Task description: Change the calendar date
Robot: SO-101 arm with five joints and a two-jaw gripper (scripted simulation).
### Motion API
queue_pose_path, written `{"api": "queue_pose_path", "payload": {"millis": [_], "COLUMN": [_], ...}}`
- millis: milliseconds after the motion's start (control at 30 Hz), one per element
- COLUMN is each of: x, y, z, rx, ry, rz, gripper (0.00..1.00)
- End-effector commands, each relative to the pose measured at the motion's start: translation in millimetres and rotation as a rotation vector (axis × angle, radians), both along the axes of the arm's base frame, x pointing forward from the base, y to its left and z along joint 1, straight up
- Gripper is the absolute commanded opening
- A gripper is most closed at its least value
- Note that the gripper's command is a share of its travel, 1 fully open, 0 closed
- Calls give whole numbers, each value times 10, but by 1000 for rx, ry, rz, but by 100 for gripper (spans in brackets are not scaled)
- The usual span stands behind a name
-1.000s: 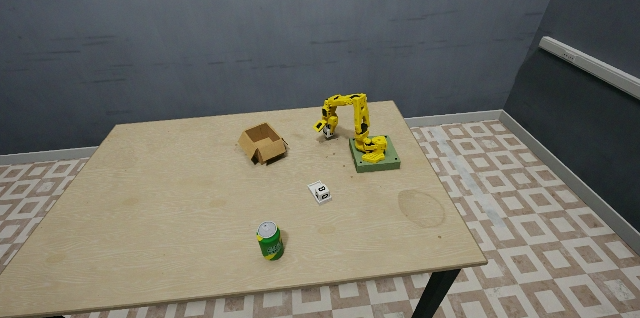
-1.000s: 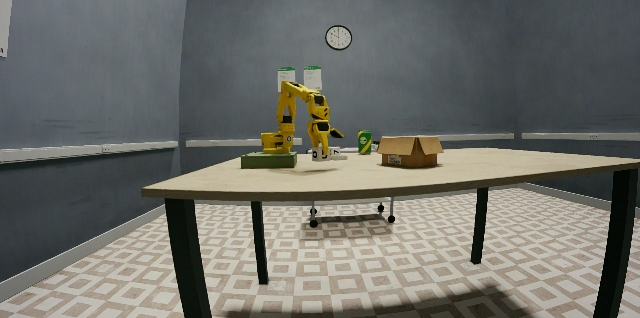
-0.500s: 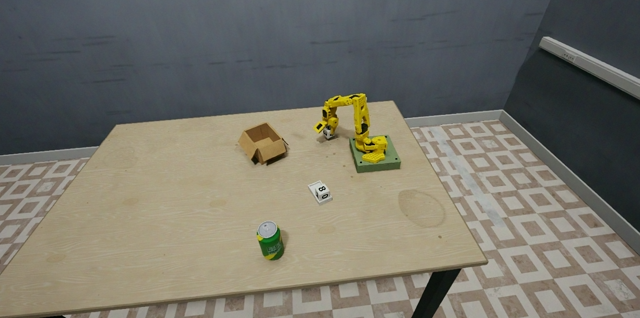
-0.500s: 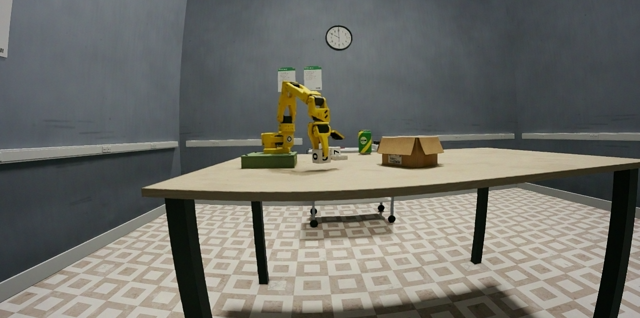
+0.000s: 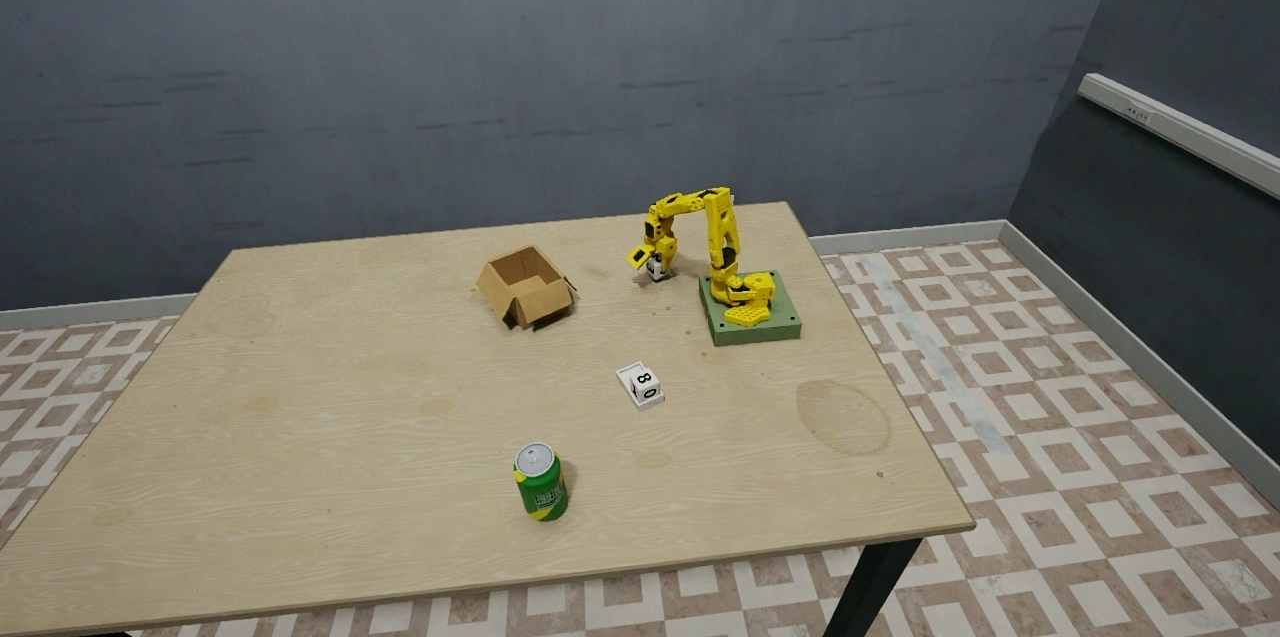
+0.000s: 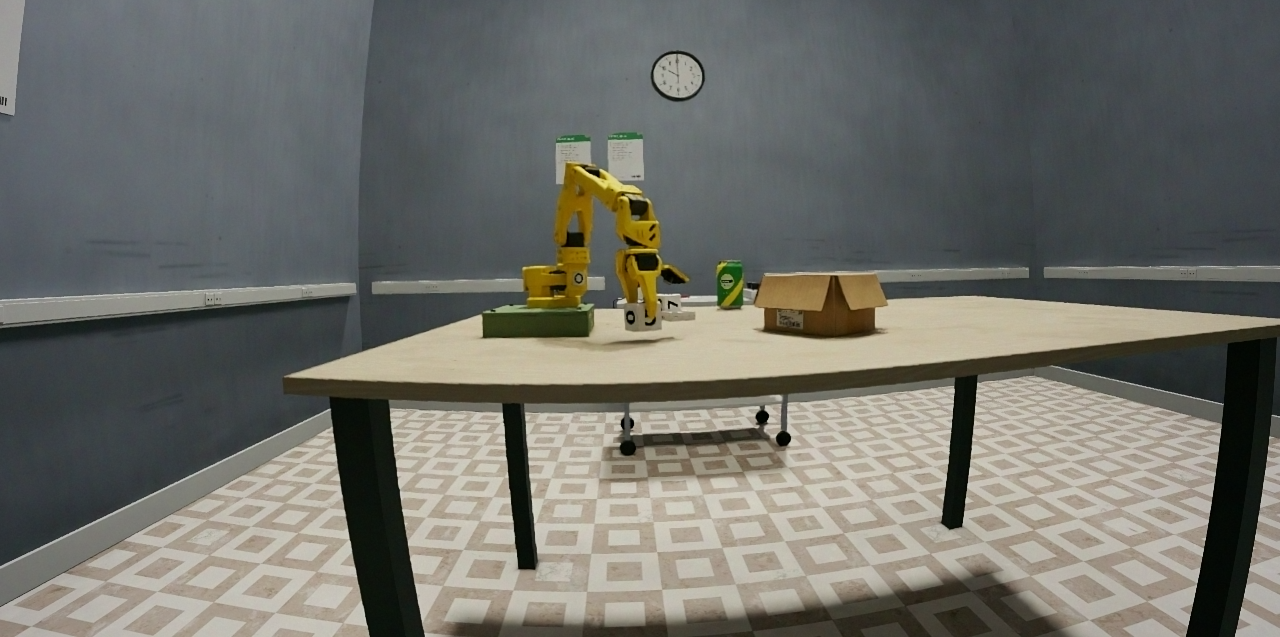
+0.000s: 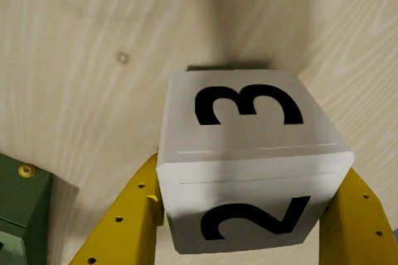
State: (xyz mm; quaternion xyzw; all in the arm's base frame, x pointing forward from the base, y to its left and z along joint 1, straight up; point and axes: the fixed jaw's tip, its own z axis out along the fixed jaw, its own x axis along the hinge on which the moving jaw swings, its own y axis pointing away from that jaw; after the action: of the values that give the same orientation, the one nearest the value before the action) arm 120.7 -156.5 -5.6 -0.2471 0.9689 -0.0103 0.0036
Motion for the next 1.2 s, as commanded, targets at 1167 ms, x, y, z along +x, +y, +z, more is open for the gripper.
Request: {"api": "queue_pose_path", "payload": {"millis": [1167], "x": [-34], "y": [16], "z": [-153], "rx": [13], "ry": [8], "rz": [-2], "gripper": [3]}}
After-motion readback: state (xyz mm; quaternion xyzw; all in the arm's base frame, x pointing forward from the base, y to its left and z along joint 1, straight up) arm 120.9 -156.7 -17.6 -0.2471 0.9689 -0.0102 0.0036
